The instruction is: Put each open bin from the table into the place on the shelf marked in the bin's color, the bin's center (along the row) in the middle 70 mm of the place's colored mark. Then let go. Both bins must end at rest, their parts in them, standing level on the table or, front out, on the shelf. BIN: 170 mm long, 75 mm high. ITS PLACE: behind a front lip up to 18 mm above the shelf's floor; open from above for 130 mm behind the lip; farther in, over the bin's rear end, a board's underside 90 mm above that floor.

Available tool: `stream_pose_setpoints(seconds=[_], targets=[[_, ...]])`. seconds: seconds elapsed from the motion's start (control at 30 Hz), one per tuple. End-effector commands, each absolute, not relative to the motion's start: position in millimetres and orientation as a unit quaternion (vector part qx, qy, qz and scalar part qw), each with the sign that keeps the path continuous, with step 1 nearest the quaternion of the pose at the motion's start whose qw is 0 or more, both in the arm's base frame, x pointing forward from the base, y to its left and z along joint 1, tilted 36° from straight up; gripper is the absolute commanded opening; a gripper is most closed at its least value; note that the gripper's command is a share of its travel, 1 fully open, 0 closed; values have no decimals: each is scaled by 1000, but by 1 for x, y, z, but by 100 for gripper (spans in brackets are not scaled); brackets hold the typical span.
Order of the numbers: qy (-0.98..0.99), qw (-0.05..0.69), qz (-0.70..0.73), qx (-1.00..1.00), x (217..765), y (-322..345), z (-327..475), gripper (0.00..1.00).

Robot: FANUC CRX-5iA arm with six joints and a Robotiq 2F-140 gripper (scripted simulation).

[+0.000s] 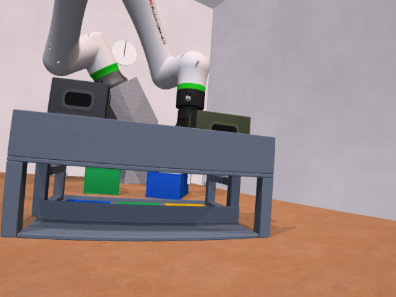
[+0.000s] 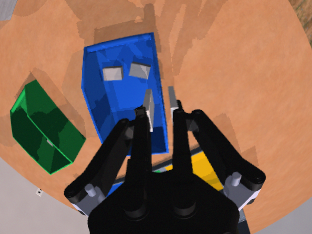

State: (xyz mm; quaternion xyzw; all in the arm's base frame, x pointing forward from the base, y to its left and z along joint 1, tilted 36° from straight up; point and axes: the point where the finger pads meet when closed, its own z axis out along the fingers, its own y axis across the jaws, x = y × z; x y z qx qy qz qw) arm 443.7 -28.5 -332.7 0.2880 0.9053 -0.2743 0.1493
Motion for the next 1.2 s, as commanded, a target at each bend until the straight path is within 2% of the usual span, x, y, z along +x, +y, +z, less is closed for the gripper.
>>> stream_pose_setpoints(seconds=[0.0,0.03,1.17], targets=[[905,149,-274,288,444,-28,-333,15],[905,149,-274,288,444,-28,-333,0],[905,149,-274,288,444,-28,-333,0]])
